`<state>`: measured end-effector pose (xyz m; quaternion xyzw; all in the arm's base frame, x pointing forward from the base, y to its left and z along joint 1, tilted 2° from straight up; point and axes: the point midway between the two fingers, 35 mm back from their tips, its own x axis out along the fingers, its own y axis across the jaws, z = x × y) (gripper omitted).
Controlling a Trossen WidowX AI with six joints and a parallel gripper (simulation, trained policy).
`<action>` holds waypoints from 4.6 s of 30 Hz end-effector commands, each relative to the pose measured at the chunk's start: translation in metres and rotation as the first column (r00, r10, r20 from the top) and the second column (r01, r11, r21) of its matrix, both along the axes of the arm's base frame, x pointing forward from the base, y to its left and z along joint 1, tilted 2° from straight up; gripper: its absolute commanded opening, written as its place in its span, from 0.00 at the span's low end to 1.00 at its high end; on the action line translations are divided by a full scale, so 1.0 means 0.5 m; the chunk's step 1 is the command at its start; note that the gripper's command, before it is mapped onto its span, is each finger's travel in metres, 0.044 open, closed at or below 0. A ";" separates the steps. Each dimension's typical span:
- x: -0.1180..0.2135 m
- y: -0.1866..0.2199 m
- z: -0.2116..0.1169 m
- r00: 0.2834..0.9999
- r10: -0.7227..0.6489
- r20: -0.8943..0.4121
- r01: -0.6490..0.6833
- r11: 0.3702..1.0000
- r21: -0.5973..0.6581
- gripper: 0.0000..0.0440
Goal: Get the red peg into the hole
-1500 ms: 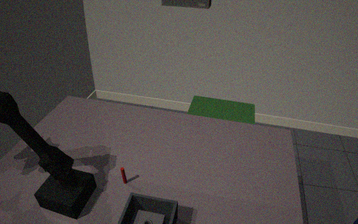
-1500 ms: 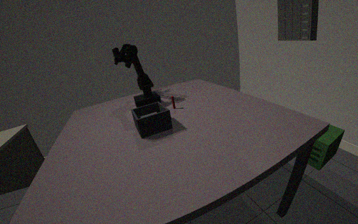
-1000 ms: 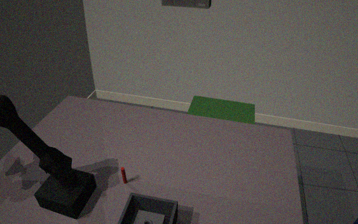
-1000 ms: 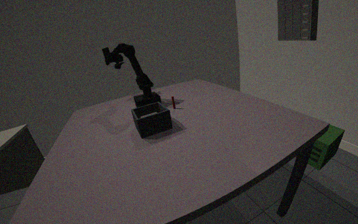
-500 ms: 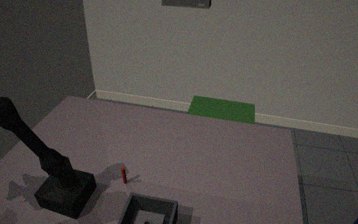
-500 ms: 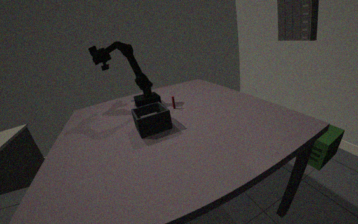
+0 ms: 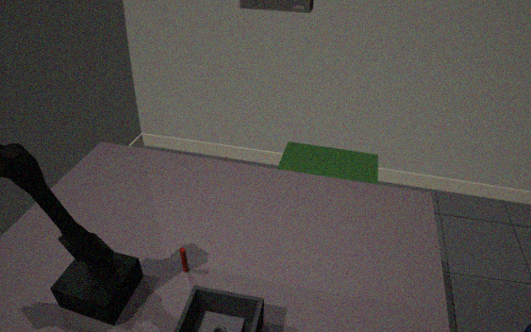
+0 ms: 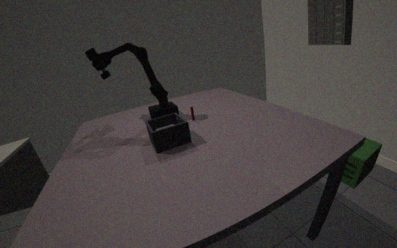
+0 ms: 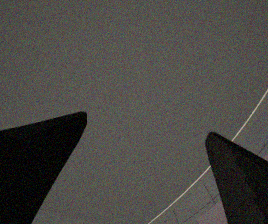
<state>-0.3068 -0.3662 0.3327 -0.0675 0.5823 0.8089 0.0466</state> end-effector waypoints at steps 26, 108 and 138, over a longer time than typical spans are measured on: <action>0.580 -0.120 -0.047 0.625 0.742 0.241 -0.763 0.517 0.389 1.00; 0.962 0.917 -0.511 -0.184 0.169 0.968 0.122 -0.973 0.193 1.00; 0.953 0.978 -0.705 -0.197 0.010 0.980 0.168 -0.985 0.044 0.42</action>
